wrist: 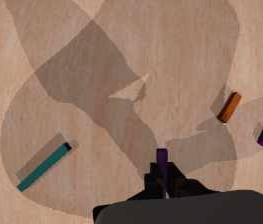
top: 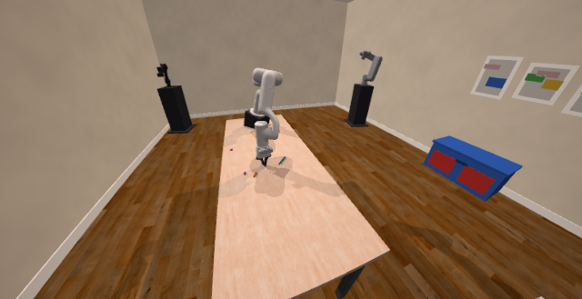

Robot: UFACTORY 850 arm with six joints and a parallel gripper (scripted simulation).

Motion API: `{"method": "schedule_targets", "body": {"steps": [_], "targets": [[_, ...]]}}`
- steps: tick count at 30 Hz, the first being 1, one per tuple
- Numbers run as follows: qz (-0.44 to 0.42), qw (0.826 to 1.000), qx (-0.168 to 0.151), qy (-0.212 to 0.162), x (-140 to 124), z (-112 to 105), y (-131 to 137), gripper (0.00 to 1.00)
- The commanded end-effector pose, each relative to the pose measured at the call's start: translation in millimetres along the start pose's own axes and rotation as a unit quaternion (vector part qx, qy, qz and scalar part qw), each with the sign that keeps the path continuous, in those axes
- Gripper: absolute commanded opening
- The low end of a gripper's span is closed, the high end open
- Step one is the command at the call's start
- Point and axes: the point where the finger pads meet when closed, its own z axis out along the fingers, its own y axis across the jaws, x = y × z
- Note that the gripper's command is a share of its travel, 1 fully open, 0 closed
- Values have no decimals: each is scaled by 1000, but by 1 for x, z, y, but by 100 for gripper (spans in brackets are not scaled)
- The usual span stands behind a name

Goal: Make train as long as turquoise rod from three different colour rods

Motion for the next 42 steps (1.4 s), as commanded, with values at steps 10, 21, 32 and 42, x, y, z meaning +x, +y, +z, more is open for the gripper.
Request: {"method": "schedule_targets", "body": {"steps": [10,21,32,42], "targets": [[0,1000,0,1,1,7,0,4],[0,1000,0,1,1,10,0,4],[0,1000,0,1,1,10,0,4],[0,1000,0,1,1,10,0,4]]}}
